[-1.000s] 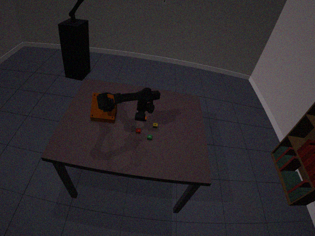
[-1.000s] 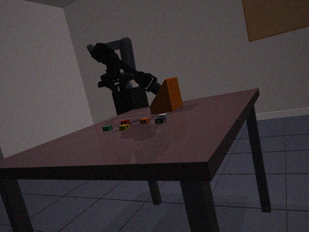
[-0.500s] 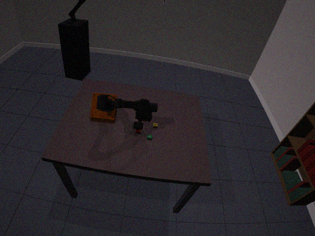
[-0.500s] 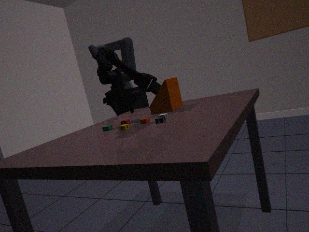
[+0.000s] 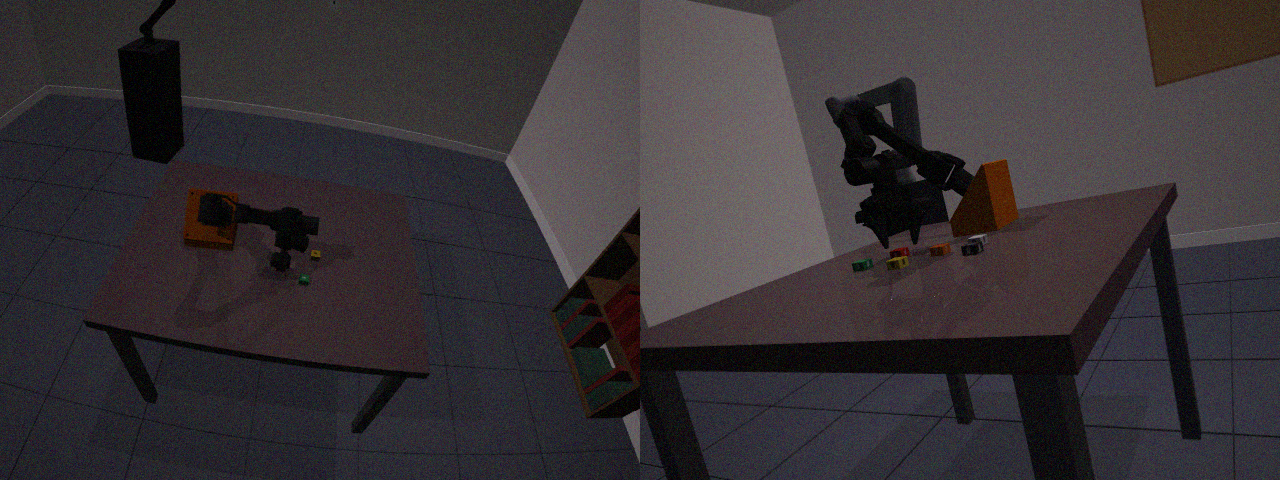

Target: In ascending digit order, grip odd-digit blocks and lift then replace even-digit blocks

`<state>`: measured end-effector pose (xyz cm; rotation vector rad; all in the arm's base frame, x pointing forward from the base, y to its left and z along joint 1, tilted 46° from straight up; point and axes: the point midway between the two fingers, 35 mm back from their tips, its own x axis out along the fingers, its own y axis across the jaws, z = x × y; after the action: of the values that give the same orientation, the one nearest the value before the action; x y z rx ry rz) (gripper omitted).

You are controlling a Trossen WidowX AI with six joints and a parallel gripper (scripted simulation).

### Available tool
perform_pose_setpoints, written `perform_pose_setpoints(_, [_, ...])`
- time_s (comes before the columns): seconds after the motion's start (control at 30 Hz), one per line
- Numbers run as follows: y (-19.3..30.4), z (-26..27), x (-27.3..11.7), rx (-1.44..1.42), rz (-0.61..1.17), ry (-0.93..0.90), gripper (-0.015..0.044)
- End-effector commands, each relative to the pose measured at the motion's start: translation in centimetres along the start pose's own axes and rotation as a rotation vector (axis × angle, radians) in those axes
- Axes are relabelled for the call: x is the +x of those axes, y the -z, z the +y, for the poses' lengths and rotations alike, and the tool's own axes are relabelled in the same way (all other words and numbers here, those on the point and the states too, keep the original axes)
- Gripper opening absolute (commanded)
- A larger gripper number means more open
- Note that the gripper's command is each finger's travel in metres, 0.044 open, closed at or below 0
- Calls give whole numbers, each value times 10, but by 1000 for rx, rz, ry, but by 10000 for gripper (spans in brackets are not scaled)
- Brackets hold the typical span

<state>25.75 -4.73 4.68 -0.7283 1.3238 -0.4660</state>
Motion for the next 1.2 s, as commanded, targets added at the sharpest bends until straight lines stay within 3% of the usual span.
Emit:
perform_pose_setpoints(0.0, [4,1,8,-13,11,5,400])
perform_pose_setpoints(0.23, [5,0,17,-13,11,7,400])
perform_pose_setpoints(0.6, [5,0,17,-13,11,7,120])
perform_pose_setpoints(1.17, [5,1,17,-19,11,2,120])
